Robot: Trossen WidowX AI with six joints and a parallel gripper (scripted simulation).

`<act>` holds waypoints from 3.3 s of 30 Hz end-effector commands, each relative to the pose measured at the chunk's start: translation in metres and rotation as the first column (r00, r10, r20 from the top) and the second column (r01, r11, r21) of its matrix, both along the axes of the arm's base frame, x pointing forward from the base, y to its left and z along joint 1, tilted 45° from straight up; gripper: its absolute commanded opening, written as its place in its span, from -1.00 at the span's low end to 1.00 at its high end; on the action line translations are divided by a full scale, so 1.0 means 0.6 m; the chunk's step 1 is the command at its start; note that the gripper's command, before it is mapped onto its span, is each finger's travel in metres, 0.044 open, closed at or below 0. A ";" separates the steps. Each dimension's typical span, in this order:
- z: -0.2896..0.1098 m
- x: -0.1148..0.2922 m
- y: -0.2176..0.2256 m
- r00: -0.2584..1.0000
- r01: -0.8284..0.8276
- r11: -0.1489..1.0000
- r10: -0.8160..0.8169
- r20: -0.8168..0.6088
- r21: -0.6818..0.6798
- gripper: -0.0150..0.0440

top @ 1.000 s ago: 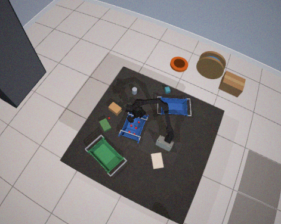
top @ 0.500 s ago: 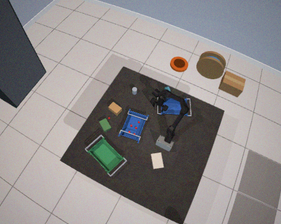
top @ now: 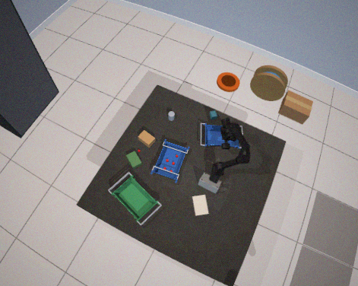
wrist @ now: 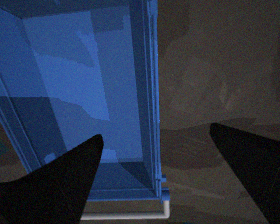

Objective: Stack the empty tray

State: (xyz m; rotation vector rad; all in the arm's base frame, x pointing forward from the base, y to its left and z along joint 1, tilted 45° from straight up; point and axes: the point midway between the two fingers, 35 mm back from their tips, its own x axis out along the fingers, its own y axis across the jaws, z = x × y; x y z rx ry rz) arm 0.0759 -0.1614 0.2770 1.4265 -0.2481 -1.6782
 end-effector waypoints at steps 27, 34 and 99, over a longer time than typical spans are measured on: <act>-0.085 0.005 -0.080 0.999 0.034 0.999 -0.034 0.018 0.012 1.00; -0.105 0.001 -0.100 0.999 0.033 0.999 -0.033 0.016 0.006 1.00; -0.034 0.001 -0.026 0.999 0.034 0.999 -0.035 0.018 0.015 -0.49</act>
